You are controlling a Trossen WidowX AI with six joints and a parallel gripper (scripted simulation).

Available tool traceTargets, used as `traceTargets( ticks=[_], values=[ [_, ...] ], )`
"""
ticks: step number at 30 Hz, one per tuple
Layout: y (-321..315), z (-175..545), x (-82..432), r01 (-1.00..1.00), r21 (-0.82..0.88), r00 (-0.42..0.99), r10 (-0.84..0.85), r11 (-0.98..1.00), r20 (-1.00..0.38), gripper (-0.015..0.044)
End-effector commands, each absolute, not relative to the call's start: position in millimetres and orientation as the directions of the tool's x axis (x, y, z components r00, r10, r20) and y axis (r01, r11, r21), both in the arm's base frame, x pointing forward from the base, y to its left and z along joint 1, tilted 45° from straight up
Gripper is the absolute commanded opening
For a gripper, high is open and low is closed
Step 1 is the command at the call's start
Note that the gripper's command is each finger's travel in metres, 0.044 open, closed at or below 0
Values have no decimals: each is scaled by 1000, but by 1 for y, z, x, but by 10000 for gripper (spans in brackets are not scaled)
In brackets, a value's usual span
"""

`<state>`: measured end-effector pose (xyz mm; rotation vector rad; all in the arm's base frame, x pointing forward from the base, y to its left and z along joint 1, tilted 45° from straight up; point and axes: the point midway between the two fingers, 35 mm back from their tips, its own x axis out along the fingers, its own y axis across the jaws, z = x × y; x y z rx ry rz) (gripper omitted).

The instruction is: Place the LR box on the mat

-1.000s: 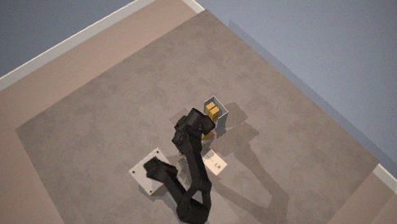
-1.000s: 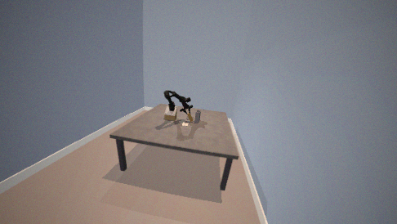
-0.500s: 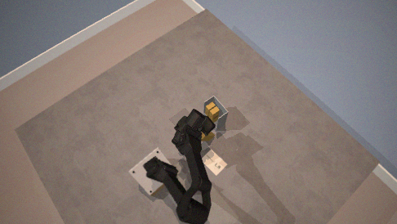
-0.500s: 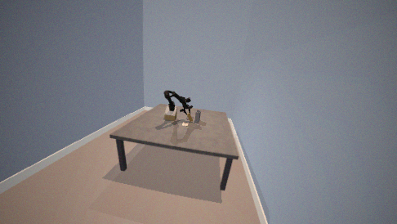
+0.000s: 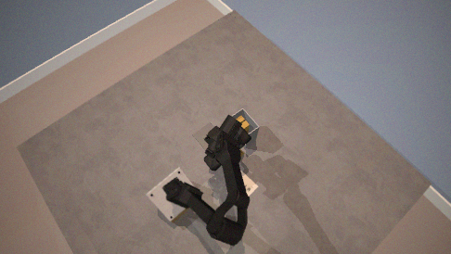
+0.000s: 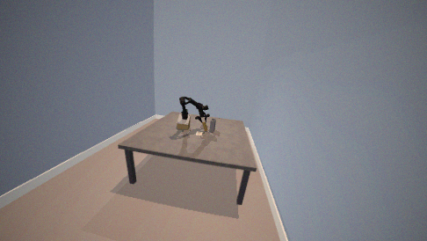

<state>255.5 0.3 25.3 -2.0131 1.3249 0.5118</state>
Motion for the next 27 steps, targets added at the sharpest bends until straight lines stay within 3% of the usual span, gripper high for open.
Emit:
traceTargets(
  ticks=[1, 23, 27],
  values=[
    [1, 26, 262, -931, -285, 363, -661, -229, -656, 237],
    [3, 30, 297, -991, -121, 130, -696, -63, -706, 237],
    [3, 31, 294, -986, -141, 161, -696, -86, -700, 342]
  ],
)
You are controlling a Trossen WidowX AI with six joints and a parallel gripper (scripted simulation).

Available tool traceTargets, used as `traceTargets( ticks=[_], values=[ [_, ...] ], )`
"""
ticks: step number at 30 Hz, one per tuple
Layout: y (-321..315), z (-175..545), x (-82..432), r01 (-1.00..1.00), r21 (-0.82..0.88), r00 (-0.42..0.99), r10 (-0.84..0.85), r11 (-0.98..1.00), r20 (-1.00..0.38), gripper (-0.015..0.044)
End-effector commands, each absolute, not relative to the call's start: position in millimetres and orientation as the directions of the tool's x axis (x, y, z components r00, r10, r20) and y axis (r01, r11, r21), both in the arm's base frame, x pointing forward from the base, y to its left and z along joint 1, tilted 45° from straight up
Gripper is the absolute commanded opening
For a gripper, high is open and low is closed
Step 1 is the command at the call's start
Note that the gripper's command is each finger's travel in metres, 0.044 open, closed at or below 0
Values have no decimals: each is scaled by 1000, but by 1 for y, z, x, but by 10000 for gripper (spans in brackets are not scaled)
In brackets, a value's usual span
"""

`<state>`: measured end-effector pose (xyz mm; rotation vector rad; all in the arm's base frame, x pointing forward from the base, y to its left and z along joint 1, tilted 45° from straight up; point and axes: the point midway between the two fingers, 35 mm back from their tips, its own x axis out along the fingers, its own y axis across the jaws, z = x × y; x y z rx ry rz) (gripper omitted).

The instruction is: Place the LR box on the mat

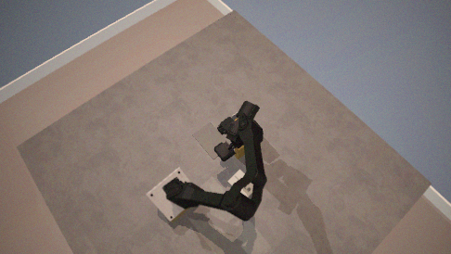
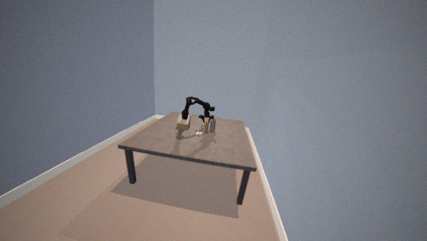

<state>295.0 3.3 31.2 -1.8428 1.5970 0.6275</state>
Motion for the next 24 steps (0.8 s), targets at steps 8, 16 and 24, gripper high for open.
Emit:
traceTargets(
  ticks=[8, 16, 24],
  values=[
    [10, 38, 293, -987, -136, 158, -696, -86, -700, 440],
    [22, 49, 291, -987, -129, 157, -698, -93, -699, 414],
    [22, 49, 291, -987, -129, 157, -698, -93, -699, 237]
  ],
)
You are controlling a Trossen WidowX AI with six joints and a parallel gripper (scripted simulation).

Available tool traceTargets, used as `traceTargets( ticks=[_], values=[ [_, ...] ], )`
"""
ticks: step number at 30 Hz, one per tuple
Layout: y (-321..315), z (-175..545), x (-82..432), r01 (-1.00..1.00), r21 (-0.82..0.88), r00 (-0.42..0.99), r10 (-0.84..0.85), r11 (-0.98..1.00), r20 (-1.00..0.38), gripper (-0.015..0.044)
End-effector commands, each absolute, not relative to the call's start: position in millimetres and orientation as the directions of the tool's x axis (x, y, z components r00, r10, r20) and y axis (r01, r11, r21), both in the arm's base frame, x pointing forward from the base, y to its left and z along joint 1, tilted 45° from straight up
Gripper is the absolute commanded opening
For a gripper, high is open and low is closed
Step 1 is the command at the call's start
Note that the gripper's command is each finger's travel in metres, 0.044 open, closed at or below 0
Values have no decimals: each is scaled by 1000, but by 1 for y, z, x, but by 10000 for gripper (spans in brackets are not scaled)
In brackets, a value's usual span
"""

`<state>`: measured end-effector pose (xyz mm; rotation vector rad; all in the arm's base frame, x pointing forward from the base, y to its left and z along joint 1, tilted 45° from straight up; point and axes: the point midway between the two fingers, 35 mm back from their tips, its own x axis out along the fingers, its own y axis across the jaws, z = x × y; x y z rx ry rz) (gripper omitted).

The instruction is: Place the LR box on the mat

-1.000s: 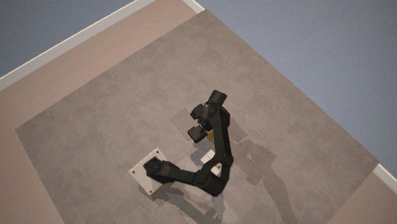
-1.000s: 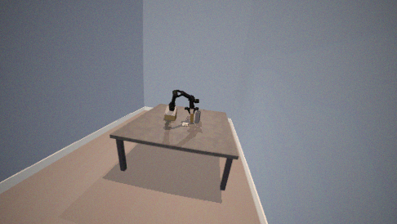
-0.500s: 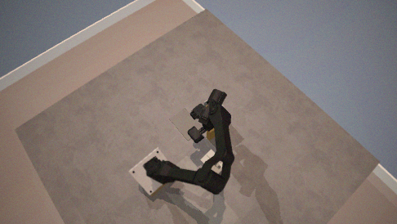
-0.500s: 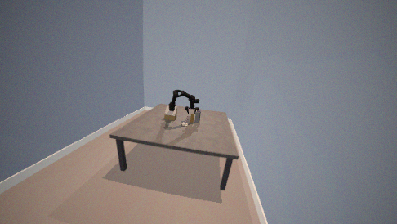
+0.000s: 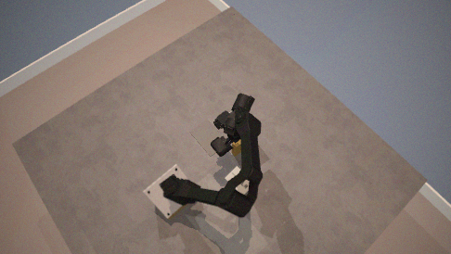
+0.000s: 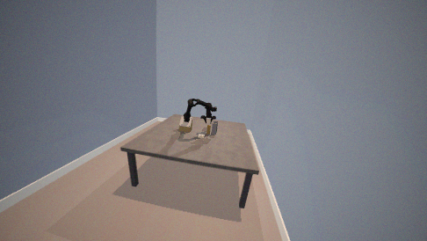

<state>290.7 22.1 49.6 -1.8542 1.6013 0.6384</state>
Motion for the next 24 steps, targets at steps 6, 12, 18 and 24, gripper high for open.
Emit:
traceTargets(
  ticks=[6, 12, 18, 24],
  values=[
    [22, 49, 291, -987, -129, 157, -698, -93, -699, 237],
    [22, 49, 291, -987, -129, 157, -698, -93, -699, 237],
    [24, 51, 294, -990, -119, 139, -698, -77, -702, 237],
    [27, 55, 300, -995, -95, 93, -698, -37, -710, 237]
  ],
)
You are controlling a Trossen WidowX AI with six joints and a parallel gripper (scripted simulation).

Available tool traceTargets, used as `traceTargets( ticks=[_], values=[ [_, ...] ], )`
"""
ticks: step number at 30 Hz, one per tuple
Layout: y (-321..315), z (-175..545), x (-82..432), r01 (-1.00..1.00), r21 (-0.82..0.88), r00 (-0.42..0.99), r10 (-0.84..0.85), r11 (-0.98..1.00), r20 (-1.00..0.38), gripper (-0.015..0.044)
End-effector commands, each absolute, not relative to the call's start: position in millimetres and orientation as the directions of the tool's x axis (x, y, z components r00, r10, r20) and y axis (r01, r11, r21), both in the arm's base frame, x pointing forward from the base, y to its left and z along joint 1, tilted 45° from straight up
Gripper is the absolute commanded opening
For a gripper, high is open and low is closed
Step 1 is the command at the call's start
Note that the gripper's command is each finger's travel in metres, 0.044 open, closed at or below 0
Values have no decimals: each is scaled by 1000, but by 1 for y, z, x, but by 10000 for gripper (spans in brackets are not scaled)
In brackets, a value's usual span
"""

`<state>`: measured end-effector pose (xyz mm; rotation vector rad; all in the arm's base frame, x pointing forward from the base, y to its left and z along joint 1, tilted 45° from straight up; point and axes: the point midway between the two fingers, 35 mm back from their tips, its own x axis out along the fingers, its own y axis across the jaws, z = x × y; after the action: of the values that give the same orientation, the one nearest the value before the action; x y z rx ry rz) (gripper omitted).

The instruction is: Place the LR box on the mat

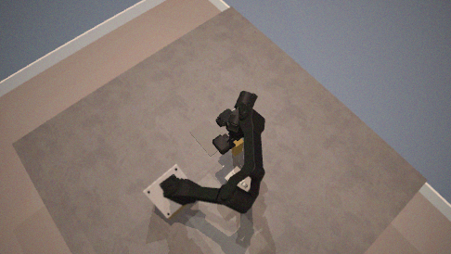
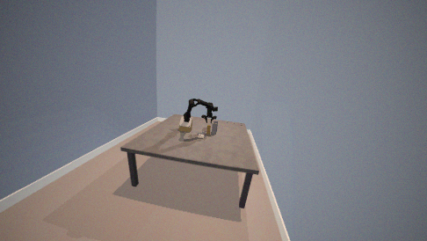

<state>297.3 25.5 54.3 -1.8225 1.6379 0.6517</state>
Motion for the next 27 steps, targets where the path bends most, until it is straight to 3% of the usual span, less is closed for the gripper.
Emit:
traceTargets(
  ticks=[1, 27],
  values=[
    [27, 56, 301, -995, -91, 86, -698, -30, -711, 237],
    [7, 35, 306, -997, -81, 67, -698, -13, -713, 237]
  ],
)
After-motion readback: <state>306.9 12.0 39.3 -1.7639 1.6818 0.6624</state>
